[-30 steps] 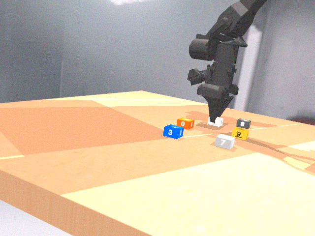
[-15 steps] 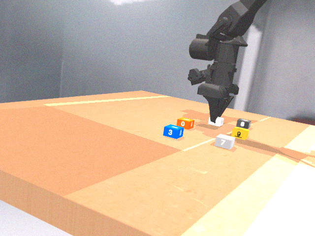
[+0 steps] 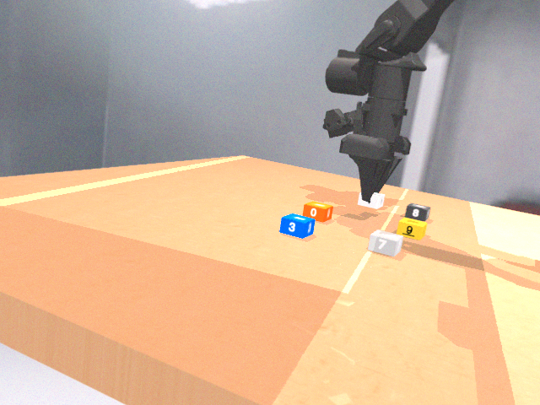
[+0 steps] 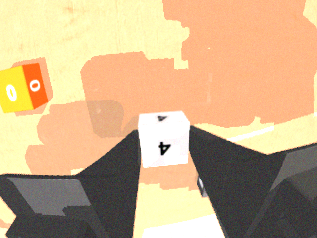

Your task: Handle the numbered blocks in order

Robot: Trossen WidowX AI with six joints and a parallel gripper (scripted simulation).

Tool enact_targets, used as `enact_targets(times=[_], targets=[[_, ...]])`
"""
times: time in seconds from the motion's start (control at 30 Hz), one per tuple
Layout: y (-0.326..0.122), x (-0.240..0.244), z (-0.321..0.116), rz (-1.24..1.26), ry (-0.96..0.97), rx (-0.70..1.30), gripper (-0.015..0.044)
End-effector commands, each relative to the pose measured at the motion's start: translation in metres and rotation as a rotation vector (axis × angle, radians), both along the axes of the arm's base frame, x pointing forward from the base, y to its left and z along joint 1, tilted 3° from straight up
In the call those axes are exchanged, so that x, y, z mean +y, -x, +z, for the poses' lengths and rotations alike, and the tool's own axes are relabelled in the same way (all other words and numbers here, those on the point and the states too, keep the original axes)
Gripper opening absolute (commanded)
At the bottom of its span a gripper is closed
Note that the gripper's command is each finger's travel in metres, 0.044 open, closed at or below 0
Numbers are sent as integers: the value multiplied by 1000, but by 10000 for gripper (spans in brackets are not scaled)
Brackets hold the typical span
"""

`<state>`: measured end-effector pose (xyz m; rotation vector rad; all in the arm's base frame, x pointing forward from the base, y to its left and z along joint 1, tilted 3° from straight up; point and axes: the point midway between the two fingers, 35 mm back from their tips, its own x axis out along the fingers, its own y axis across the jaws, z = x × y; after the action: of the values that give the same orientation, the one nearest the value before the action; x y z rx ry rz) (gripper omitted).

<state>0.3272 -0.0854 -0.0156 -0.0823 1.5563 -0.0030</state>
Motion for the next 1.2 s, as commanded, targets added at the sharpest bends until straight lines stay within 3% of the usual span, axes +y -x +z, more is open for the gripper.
enact_targets(times=[0.0, 0.8, 1.17], targets=[[0, 0, 1, 3, 0, -1, 120], [0, -1, -14, 3, 0, -1, 120], [0, -1, -14, 3, 0, -1, 400]])
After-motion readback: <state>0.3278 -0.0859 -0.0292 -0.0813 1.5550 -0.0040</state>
